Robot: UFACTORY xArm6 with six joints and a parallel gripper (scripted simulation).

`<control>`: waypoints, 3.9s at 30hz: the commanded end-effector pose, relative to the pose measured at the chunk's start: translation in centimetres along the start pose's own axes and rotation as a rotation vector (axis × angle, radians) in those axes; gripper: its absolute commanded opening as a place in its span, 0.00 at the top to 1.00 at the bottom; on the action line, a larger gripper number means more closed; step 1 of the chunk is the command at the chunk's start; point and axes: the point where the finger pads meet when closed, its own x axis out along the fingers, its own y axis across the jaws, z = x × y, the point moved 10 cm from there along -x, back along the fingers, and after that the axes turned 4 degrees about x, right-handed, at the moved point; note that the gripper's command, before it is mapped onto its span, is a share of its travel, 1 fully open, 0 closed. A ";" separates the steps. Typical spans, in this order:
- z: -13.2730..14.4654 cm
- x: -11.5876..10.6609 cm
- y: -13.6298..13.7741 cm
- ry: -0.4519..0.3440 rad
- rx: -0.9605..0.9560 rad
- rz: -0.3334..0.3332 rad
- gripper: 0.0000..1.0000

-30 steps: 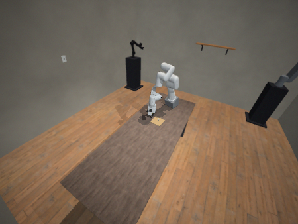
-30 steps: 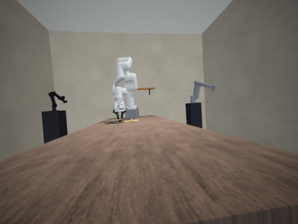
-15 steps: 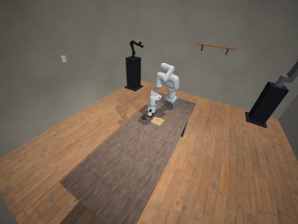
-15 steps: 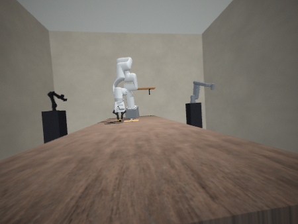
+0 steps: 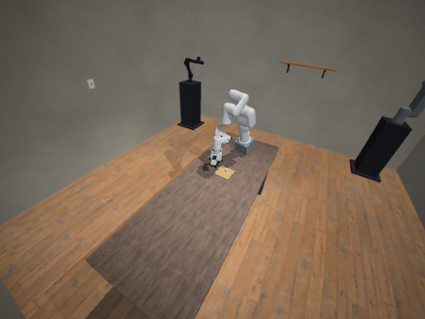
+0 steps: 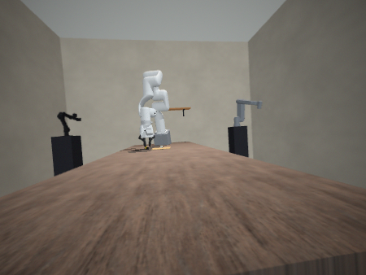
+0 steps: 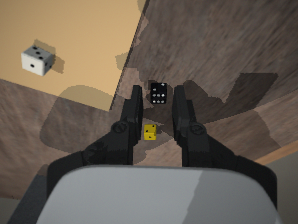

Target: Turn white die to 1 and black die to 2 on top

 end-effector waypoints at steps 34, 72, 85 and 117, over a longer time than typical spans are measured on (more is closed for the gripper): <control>-0.2 -0.1 0.1 0.003 0.000 0.002 0.69; -0.2 0.0 0.1 0.003 0.000 0.002 0.69; -0.2 1.0 0.1 0.003 0.000 0.002 0.69; -0.2 1.9 0.1 0.003 0.000 0.002 0.69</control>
